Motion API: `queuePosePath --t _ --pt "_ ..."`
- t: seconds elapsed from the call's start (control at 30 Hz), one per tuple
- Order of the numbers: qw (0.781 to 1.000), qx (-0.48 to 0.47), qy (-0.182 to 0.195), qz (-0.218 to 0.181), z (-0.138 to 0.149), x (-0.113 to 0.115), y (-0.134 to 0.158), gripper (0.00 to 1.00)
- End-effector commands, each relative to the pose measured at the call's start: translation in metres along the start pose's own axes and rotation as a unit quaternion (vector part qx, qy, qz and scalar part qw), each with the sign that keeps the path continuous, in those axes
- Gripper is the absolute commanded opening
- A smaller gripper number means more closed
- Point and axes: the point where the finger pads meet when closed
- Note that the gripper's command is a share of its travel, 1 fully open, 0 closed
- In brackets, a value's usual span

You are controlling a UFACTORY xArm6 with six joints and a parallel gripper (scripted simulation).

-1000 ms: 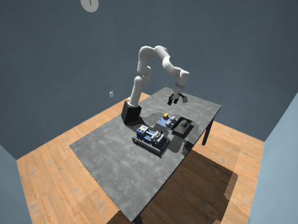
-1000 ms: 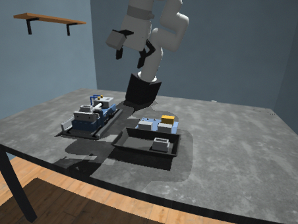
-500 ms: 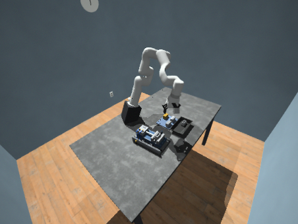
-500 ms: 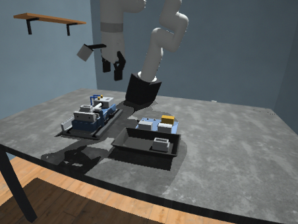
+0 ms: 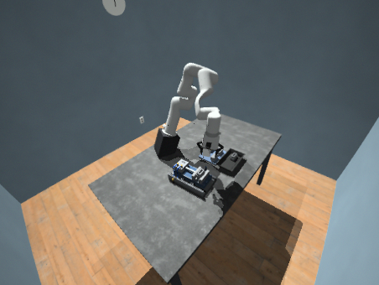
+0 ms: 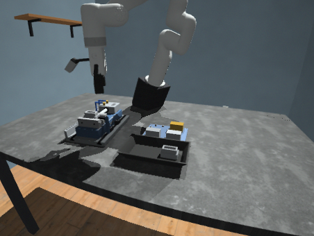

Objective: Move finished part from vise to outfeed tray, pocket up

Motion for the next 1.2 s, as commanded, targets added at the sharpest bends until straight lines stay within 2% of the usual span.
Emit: queuePosePath --t 0.0,0.23,0.47,0.5,1.17 --pt "0.996 -0.081 -0.021 -0.002 0.013 -0.013 -0.026 1.00" --pt "0.981 -0.188 -0.043 -0.005 0.037 -0.031 -0.056 1.00" --pt "0.979 -0.201 -0.046 -0.005 0.041 -0.033 -0.060 1.00" --pt "0.979 -0.201 -0.046 -0.005 0.041 -0.033 -0.060 0.00" --pt "0.979 -0.201 -0.046 -0.005 0.041 -0.033 -0.060 0.00"
Point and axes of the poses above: the point where the finger pads meet when closed, its own x axis back along the fingers, its own z axis across the jaws, y = z × x, and after that the axes turned 2 degrees about -x, right-handed
